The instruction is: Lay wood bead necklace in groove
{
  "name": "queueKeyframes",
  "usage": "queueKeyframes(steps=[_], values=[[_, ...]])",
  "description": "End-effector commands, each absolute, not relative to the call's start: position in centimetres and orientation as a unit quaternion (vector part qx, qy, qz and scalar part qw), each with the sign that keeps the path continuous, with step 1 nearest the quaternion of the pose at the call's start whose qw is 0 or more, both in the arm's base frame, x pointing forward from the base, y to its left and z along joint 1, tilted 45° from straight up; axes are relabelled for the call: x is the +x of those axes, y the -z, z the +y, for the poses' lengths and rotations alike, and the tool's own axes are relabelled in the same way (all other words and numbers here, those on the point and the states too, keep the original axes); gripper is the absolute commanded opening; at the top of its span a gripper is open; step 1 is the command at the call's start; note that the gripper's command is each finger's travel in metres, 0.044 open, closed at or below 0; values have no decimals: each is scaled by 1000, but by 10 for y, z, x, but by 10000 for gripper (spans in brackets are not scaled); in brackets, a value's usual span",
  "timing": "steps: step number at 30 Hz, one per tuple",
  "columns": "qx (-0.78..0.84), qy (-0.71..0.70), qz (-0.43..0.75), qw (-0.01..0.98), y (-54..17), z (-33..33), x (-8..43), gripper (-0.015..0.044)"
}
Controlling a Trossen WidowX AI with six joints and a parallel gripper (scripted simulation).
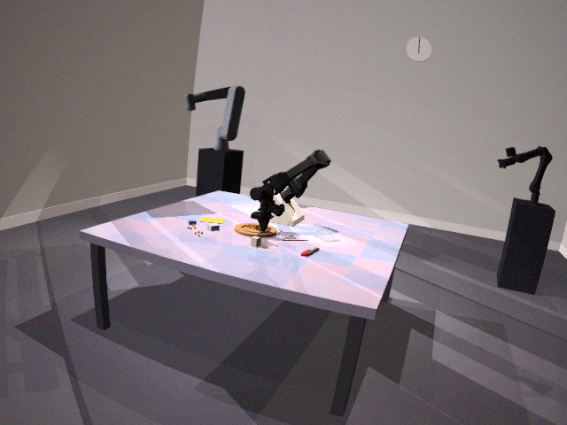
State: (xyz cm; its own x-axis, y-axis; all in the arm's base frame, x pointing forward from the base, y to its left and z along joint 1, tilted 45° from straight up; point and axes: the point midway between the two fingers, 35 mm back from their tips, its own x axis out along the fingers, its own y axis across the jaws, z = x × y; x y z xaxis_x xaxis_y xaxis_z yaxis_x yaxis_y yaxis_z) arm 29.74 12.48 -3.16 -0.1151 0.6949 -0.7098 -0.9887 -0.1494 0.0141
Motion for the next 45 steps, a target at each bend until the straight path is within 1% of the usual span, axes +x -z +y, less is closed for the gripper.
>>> queueKeyframes(steps=[1, 35, 45], values=[[-288, -701, 255, 600, 31, 125, 298, 0], [-283, -703, 257, 600, 27, 120, 296, 0], [-283, -703, 257, 600, 21, 128, 306, 0]])
